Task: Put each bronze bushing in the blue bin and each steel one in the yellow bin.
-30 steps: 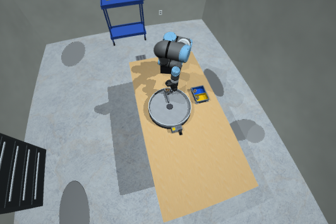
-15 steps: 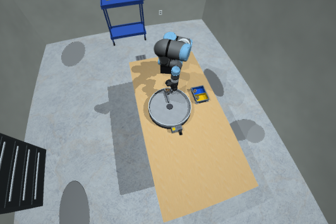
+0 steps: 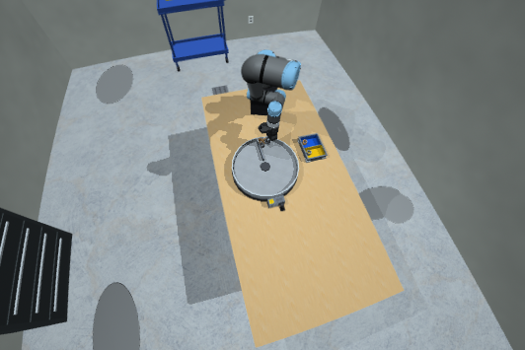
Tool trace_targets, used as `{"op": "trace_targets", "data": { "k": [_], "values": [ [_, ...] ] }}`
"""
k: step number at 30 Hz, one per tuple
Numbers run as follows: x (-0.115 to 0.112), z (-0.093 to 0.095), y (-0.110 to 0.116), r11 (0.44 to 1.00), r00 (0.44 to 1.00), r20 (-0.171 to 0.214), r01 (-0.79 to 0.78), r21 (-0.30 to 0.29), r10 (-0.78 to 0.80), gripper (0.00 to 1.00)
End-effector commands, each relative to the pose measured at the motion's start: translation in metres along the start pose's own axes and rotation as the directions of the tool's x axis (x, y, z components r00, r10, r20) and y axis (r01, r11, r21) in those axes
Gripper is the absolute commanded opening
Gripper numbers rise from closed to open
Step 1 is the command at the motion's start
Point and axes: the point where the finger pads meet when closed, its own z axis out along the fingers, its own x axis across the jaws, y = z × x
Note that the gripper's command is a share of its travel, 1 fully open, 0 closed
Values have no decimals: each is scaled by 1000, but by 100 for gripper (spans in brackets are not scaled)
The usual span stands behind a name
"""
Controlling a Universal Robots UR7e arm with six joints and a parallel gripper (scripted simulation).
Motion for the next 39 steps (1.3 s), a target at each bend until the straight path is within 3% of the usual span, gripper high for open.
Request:
{"op": "trace_targets", "data": {
  "k": [1,7,19,24,30,36,39],
  "values": [
    [0,-15,0,1000,1000,-1,0,-1,0,0],
    [0,-42,0,1000,1000,-1,0,-1,0,0],
    [0,-42,0,1000,1000,-1,0,-1,0,0],
    [-29,-42,46,1000,1000,0,-27,0,27,0],
    [-32,-42,50,1000,1000,0,-29,0,29,0],
    [-63,-42,101,998,998,0,-58,0,58,0],
    [-63,-42,101,998,998,0,-58,0,58,0]
  ]
}}
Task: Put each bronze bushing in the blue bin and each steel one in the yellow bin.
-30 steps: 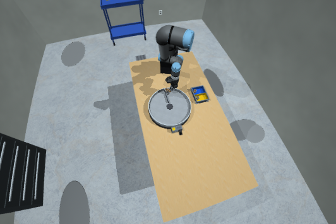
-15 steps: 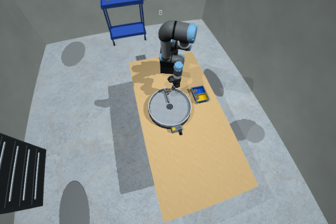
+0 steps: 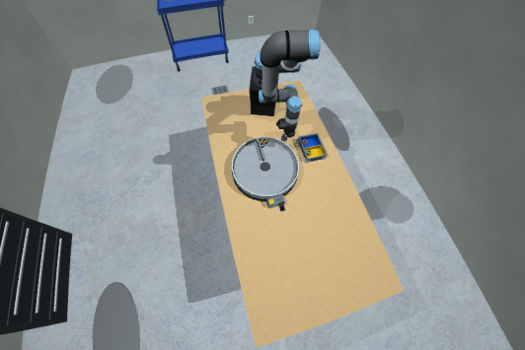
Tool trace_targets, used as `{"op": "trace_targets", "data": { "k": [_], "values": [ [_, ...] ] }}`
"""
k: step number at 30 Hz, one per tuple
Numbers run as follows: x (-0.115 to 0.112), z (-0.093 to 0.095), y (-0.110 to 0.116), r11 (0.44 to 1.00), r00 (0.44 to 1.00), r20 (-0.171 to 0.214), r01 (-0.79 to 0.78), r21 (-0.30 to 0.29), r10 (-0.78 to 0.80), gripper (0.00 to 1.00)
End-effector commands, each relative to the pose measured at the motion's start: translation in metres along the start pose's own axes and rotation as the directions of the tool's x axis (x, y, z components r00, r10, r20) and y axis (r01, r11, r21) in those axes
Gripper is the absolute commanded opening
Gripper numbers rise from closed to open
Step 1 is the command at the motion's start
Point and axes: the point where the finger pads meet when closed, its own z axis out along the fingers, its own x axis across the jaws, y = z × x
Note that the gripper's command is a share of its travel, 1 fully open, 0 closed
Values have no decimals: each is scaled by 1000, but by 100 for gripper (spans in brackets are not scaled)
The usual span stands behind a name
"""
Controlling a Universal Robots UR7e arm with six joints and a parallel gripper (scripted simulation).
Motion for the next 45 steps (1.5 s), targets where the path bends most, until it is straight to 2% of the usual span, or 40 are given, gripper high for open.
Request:
{"op": "trace_targets", "data": {
  "k": [1,2,4,7,11,14,17,23,27,28,29,32,36,38,40,45],
  "values": [
    [-14,1,22,1000,1000,-9,-18,8,18,0],
    [-20,1,33,1000,1000,-9,-23,8,23,0],
    [-20,1,33,1000,1000,-9,-23,8,23,0],
    [-37,1,63,999,999,-9,-40,8,40,0],
    [-37,1,64,999,999,-9,-41,8,41,0],
    [-55,2,95,998,998,-9,-58,8,58,0],
    [-66,2,116,998,998,-9,-70,8,70,0],
    [-66,2,116,998,998,-9,-70,8,70,0],
    [-89,2,156,996,996,-9,-93,8,93,0],
    [-90,2,157,996,996,-9,-93,8,93,0],
    [-95,2,168,995,995,-9,-99,8,99,0],
    [-95,2,168,995,995,-9,-99,8,99,0],
    [-116,3,205,993,993,-9,-120,8,120,0],
    [-116,3,205,993,993,-9,-120,8,120,0],
    [-124,3,219,992,992,-9,-128,8,128,0],
    [-124,3,219,992,992,-9,-128,8,128,0]
  ]
}}
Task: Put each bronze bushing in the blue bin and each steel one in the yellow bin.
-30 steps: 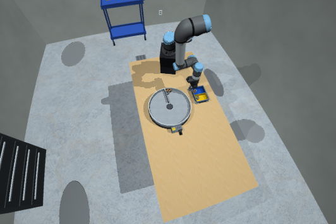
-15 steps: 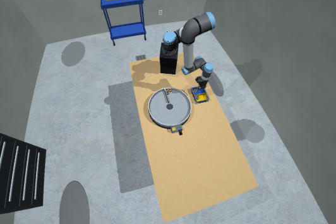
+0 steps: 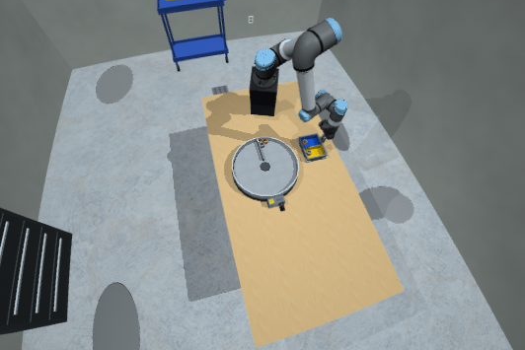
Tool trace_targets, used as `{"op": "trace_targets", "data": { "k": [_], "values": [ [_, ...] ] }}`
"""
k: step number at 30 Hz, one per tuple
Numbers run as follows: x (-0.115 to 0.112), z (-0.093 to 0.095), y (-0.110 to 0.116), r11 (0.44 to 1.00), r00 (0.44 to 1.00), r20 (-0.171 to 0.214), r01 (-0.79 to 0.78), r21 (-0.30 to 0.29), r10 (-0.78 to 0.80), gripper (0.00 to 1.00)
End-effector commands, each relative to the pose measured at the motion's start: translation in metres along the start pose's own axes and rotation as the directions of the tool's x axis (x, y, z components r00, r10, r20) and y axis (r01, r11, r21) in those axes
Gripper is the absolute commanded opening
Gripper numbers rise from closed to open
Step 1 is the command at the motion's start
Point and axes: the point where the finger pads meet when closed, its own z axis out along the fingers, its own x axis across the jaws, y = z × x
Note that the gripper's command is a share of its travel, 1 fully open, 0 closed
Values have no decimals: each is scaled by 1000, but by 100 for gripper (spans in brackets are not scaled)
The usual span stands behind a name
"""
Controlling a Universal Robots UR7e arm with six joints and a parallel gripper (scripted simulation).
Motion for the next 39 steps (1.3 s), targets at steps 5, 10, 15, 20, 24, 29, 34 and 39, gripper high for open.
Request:
{"op": "trace_targets", "data": {
  "k": [5,10,15,20,24,29,34,39],
  "values": [
    [-3,0,6,1000,1000,-2,-4,2,4,0],
    [-3,0,5,1000,1000,-1,-4,1,4,0],
    [-4,0,6,1000,1000,-1,-4,1,4,0],
    [-3,0,6,1000,1000,-1,-4,1,4,0],
    [-3,6,6,1000,1000,-1,-4,1,4,0],
    [-3,22,6,1000,1000,-1,-4,1,4,0],
    [-3,33,6,1000,1000,-1,-4,1,4,0],
    [-3,55,6,1000,1000,-1,-4,1,4,0]
  ]
}}
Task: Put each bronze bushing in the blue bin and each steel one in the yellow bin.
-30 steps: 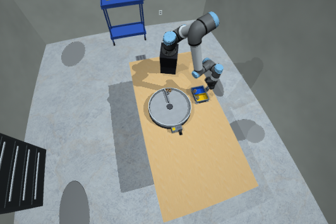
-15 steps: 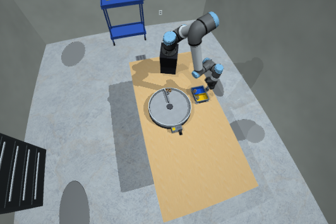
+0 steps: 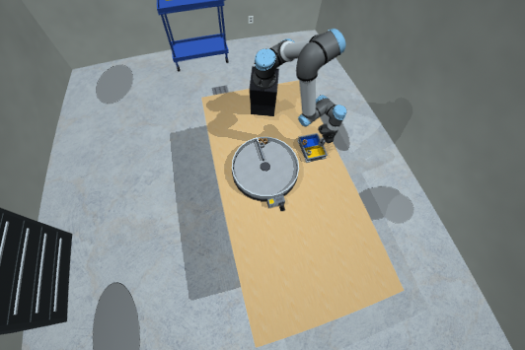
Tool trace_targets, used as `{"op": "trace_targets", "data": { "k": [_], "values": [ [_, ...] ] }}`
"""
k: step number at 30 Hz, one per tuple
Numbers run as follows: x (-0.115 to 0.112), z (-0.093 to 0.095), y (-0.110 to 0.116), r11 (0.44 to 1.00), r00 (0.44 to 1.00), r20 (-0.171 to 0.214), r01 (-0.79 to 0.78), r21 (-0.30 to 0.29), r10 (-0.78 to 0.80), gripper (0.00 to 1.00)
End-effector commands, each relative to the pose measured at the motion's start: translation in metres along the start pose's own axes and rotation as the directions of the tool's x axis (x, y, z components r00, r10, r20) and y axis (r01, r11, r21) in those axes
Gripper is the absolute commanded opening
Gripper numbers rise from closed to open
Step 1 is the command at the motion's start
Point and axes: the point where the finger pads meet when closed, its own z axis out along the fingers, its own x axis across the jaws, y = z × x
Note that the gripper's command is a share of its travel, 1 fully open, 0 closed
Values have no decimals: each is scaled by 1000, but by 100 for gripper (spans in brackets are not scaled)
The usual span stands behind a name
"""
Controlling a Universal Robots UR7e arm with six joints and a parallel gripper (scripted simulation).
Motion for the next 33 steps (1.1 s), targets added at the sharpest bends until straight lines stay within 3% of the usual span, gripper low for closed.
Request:
{"op": "trace_targets", "data": {
  "k": [1,5,9,33],
  "values": [
    [-1,15,0,1000,1000,2,0,-1,0,0],
    [-1,20,0,1000,1000,2,0,-1,0,0],
    [-1,43,1,1000,1000,2,0,-1,0,0],
    [-1,53,1,1000,1000,2,0,-1,0,0]
  ]
}}
